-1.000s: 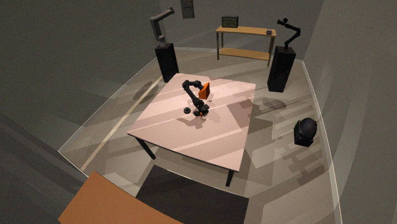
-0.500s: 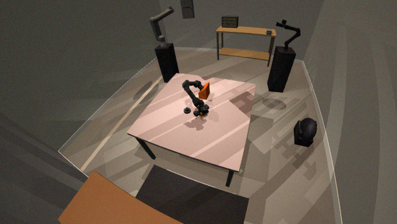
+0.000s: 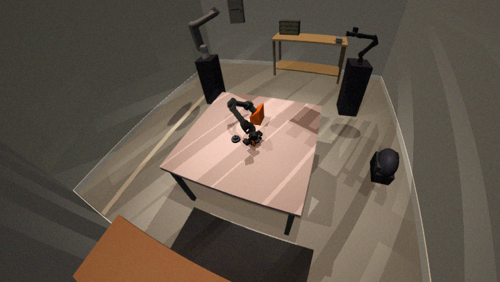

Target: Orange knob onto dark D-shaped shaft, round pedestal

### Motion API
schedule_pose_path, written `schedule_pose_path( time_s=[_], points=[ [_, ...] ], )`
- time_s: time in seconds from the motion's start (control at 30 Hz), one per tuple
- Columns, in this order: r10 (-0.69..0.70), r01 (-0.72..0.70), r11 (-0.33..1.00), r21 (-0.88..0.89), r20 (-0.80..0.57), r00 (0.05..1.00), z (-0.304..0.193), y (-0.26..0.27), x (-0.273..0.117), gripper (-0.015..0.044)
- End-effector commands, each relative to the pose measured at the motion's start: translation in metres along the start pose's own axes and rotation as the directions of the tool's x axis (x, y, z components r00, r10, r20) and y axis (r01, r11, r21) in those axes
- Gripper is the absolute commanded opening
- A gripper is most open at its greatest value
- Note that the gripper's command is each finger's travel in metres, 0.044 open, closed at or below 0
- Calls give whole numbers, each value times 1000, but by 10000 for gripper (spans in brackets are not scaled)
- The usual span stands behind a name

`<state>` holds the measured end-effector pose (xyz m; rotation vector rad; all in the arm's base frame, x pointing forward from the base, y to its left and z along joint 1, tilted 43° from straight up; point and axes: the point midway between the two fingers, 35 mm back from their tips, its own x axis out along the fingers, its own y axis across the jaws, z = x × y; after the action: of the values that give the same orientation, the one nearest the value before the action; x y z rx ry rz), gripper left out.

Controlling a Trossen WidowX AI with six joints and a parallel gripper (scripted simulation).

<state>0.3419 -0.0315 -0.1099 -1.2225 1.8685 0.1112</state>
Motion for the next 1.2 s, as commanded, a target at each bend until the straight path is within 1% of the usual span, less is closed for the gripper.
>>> schedule_pose_path(
  time_s=[0.0,0.27,0.57,0.87,1.17],
  points=[
    [4,-4,1000,1,71,997,-4,0,-3,180],
    [5,-5,1000,-1,208,978,-12,0,-6,180],
    [5,-5,1000,-2,357,934,-21,0,-9,180],
    [6,-5,1000,-4,497,868,-31,0,-10,180],
    [7,-4,1000,-5,625,781,-41,0,-10,180]
  ],
)
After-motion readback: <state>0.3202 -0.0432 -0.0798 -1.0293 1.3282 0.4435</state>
